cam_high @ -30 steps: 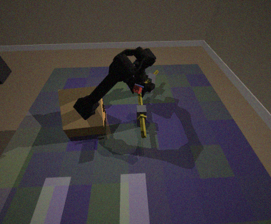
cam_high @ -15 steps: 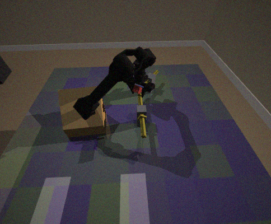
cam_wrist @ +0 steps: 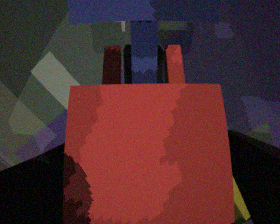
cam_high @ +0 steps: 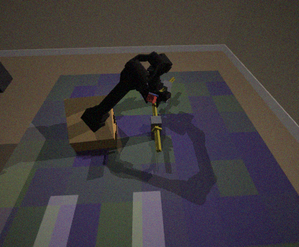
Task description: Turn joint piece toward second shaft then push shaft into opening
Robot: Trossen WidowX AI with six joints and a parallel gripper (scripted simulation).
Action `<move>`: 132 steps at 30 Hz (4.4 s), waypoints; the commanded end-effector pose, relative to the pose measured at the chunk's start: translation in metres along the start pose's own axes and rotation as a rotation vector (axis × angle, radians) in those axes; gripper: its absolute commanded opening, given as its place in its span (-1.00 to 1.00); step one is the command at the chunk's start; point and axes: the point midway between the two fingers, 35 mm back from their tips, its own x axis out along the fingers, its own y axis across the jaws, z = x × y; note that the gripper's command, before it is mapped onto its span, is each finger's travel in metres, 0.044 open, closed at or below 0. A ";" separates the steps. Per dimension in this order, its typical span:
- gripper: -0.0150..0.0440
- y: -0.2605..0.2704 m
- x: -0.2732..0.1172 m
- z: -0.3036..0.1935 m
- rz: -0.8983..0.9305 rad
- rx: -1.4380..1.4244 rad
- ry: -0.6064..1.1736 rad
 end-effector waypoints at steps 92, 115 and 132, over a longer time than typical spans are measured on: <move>1.00 -0.020 -0.107 -0.080 0.076 1.935 -0.029; 1.00 -0.019 -0.100 -0.078 -0.001 2.584 -0.007; 1.00 -0.019 -0.085 -0.073 -0.039 2.851 -0.016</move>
